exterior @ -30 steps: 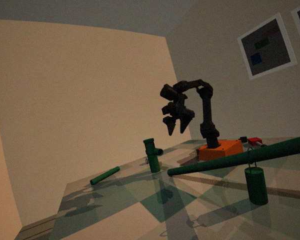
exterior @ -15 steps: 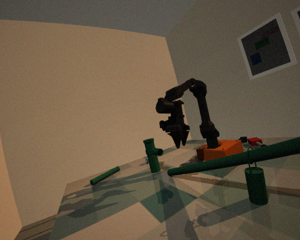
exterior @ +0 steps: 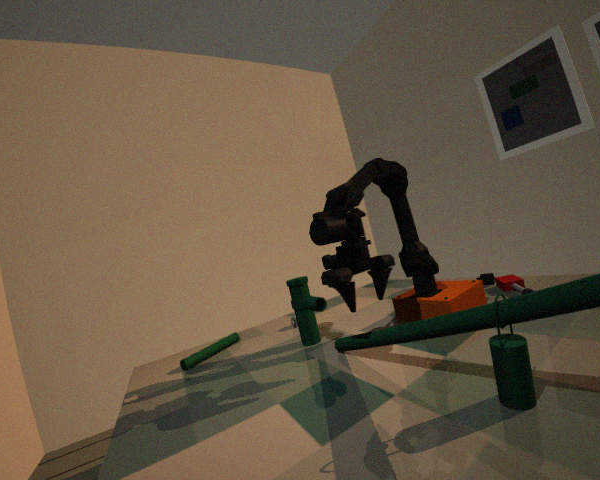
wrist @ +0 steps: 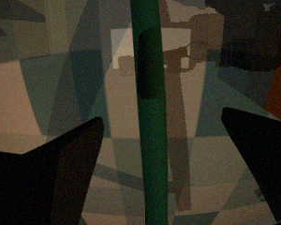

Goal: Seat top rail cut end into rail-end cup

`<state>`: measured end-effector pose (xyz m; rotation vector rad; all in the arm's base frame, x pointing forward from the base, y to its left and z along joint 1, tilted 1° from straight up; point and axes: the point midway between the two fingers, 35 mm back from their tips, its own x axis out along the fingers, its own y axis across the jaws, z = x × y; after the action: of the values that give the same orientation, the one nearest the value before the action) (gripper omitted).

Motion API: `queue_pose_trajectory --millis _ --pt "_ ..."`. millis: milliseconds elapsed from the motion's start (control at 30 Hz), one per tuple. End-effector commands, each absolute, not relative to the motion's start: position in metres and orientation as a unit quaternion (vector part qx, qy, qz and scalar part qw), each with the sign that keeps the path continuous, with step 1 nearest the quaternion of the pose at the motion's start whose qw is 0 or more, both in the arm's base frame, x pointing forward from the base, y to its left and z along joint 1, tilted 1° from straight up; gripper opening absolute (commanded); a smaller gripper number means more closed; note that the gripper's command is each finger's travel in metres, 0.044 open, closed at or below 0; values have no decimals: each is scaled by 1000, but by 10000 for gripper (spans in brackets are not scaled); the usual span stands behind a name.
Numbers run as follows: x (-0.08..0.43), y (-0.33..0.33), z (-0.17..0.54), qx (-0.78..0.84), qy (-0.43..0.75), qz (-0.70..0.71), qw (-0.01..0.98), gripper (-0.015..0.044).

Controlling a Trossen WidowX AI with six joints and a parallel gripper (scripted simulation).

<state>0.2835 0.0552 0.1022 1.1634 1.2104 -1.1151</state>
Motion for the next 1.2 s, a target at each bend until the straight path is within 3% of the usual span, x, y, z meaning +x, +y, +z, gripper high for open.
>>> queue_pose_trajectory --millis 0,1167 --pt "282 55 81 486 510 -473 529 440" --pt "285 55 21 486 510 -473 529 440"
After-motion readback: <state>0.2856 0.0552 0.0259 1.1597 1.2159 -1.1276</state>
